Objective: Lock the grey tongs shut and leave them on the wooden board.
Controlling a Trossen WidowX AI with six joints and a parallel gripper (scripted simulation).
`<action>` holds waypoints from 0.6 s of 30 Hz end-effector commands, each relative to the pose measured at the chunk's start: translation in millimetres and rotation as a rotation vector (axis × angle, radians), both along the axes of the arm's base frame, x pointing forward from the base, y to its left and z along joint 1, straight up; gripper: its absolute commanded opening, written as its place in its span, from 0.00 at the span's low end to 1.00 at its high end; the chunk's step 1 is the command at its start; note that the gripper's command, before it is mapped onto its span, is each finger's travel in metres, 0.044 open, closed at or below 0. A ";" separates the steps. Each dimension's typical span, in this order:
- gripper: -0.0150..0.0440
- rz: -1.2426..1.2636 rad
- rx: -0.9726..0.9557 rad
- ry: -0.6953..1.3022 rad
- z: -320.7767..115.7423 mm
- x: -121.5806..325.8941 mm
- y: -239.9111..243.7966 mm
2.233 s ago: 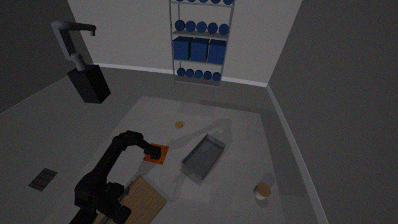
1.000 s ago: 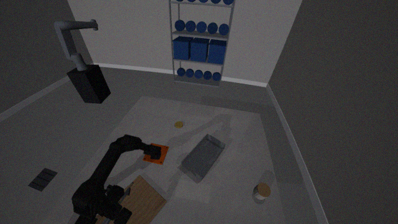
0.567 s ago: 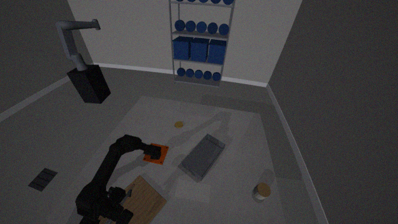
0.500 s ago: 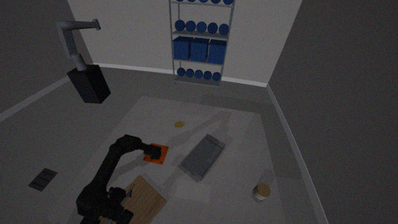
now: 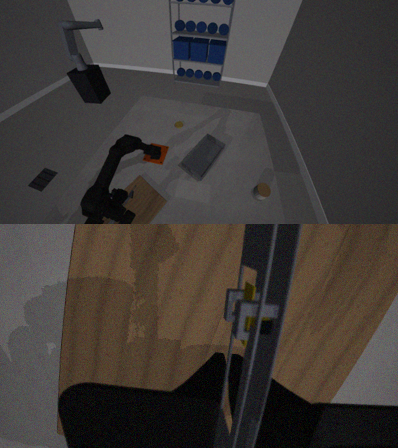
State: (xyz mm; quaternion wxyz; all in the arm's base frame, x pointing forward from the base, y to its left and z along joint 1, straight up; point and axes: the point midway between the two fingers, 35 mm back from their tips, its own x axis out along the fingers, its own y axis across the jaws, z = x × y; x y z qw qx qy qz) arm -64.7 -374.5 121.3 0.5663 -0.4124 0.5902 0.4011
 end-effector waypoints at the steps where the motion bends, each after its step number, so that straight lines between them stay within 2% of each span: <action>1: 0.00 0.004 -0.004 -0.005 -5.6 0.7 0.1; 18: 0.00 0.005 -0.003 -0.010 -33.5 1.1 3.6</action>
